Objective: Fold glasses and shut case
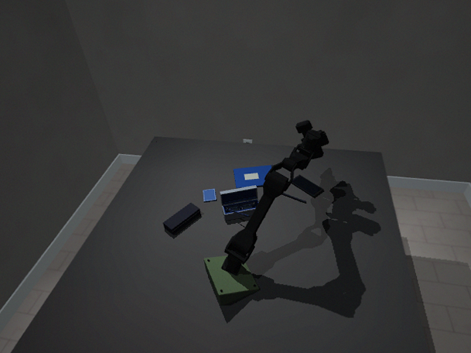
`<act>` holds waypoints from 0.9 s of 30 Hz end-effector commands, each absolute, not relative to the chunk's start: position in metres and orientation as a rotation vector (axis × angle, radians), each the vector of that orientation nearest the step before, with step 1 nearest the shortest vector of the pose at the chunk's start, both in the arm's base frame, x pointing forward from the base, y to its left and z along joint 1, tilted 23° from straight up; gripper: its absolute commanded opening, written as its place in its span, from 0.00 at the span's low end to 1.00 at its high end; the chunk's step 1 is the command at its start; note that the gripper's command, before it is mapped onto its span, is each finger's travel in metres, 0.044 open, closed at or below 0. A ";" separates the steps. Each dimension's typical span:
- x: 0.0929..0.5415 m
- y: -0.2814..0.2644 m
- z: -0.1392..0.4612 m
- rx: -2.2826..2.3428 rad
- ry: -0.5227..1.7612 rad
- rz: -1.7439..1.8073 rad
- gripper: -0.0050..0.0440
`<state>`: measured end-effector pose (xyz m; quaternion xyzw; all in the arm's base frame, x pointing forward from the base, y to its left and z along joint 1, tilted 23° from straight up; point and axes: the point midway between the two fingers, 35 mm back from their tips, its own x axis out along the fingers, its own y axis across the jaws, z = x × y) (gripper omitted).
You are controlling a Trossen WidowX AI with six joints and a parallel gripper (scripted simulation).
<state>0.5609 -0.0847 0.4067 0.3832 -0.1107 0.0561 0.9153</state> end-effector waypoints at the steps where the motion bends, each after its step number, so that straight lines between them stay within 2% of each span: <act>1: 0.561 -0.085 0.407 0.789 -0.228 0.115 0.92; 17: 0.561 -0.085 0.407 0.789 -0.228 0.115 0.92; 27: 0.563 -0.048 0.381 0.691 -0.109 0.095 0.43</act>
